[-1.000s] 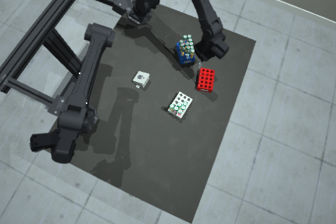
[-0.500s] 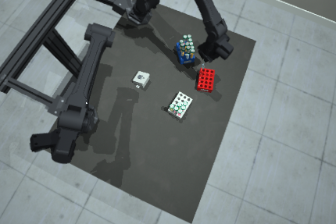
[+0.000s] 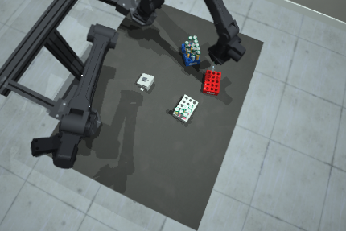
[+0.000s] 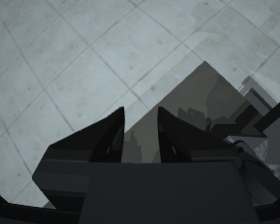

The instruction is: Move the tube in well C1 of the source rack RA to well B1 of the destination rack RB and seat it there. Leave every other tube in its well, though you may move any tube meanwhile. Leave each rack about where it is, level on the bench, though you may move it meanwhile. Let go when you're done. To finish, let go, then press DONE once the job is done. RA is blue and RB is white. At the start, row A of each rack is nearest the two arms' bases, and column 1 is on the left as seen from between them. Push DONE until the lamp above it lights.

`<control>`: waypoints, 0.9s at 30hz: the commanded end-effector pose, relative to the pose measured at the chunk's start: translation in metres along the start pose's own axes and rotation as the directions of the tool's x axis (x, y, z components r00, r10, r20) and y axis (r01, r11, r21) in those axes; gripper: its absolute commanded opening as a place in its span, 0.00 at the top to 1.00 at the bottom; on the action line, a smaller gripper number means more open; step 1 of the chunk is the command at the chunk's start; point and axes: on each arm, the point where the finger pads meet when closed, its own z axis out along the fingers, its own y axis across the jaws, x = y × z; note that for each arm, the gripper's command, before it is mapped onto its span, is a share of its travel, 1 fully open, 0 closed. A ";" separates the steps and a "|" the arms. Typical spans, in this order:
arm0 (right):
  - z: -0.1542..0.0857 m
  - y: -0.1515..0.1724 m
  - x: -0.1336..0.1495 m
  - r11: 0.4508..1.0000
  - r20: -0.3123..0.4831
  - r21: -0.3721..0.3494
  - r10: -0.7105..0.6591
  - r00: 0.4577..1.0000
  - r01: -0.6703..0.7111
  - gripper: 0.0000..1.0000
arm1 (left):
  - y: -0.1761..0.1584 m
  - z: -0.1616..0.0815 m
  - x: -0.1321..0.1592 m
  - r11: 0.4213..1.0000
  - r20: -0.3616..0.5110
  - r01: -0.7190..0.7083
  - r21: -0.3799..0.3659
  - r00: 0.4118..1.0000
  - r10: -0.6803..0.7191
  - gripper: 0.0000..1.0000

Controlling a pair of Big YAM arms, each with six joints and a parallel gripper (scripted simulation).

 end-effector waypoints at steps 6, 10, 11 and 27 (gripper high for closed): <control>-0.011 0.009 -0.008 1.000 0.016 -0.029 0.009 1.000 -0.008 0.70 | -0.024 -0.002 -0.021 1.000 0.004 0.002 0.009 1.000 -0.002 1.00; -0.011 0.009 -0.008 1.000 0.016 -0.029 0.009 1.000 -0.008 0.70 | -0.021 -0.004 -0.016 1.000 0.005 0.002 0.017 1.000 -0.002 1.00; -0.011 0.009 -0.008 1.000 0.016 -0.029 0.009 1.000 -0.008 0.70 | -0.021 -0.004 -0.016 1.000 0.005 0.002 0.017 1.000 -0.002 1.00; -0.011 0.009 -0.008 1.000 0.016 -0.029 0.009 1.000 -0.008 0.70 | -0.021 -0.003 -0.016 1.000 0.005 0.002 0.017 1.000 -0.002 1.00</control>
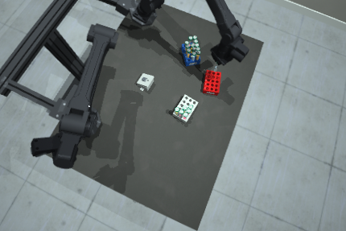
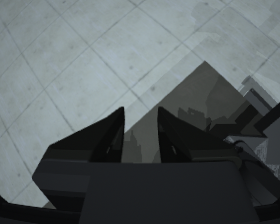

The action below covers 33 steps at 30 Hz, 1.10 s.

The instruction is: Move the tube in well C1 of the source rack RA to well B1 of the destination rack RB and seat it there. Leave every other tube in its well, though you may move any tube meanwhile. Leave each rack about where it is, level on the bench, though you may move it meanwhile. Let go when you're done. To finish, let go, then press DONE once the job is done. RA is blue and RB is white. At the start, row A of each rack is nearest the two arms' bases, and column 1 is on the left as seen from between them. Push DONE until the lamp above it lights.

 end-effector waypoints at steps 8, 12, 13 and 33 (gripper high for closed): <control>-0.011 0.009 -0.008 1.000 0.016 -0.029 0.009 1.000 -0.008 0.70 | -0.019 -0.002 -0.014 1.000 0.006 0.000 0.017 1.000 0.000 1.00; -0.011 0.009 -0.008 1.000 0.016 -0.029 0.009 1.000 -0.008 0.70 | -0.010 0.006 -0.011 1.000 0.002 -0.002 0.004 1.000 0.002 1.00; -0.011 0.009 -0.008 1.000 0.016 -0.029 0.009 1.000 -0.008 0.70 | -0.009 0.007 -0.011 1.000 0.002 -0.002 0.003 1.000 0.002 1.00; -0.011 0.009 -0.008 1.000 0.016 -0.029 0.009 1.000 -0.008 0.70 | -0.006 0.005 -0.009 1.000 -0.003 0.002 -0.011 1.000 -0.002 1.00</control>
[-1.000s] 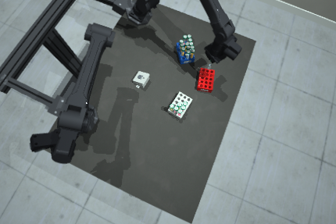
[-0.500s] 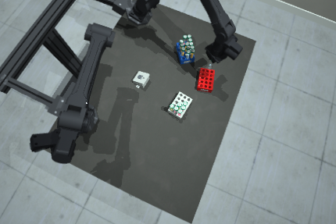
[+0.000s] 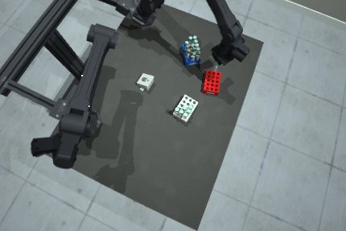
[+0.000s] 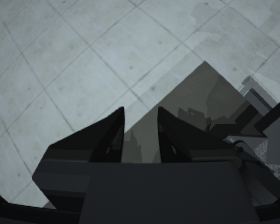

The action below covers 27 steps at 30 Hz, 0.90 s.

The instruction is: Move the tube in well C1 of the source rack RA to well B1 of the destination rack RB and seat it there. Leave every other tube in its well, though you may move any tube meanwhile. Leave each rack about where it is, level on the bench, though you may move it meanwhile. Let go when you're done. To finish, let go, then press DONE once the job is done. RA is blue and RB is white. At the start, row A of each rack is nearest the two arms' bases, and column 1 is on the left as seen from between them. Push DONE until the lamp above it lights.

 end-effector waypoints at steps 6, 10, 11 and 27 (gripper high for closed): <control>-0.011 0.009 -0.008 1.000 0.016 -0.029 0.009 1.000 -0.008 0.70 | -0.006 0.003 -0.005 1.000 -0.002 0.006 -0.008 1.000 -0.006 1.00; -0.011 0.009 -0.008 1.000 0.016 -0.029 0.009 1.000 -0.008 0.70 | -0.006 0.003 -0.005 1.000 -0.002 0.006 -0.008 1.000 -0.006 1.00; -0.011 0.009 -0.008 1.000 0.016 -0.029 0.009 1.000 -0.008 0.70 | -0.006 0.003 -0.005 1.000 -0.002 0.006 -0.008 1.000 -0.006 1.00; -0.011 0.009 -0.008 1.000 0.016 -0.029 0.009 1.000 -0.008 0.70 | -0.007 0.002 -0.006 1.000 -0.002 0.006 -0.006 1.000 -0.006 1.00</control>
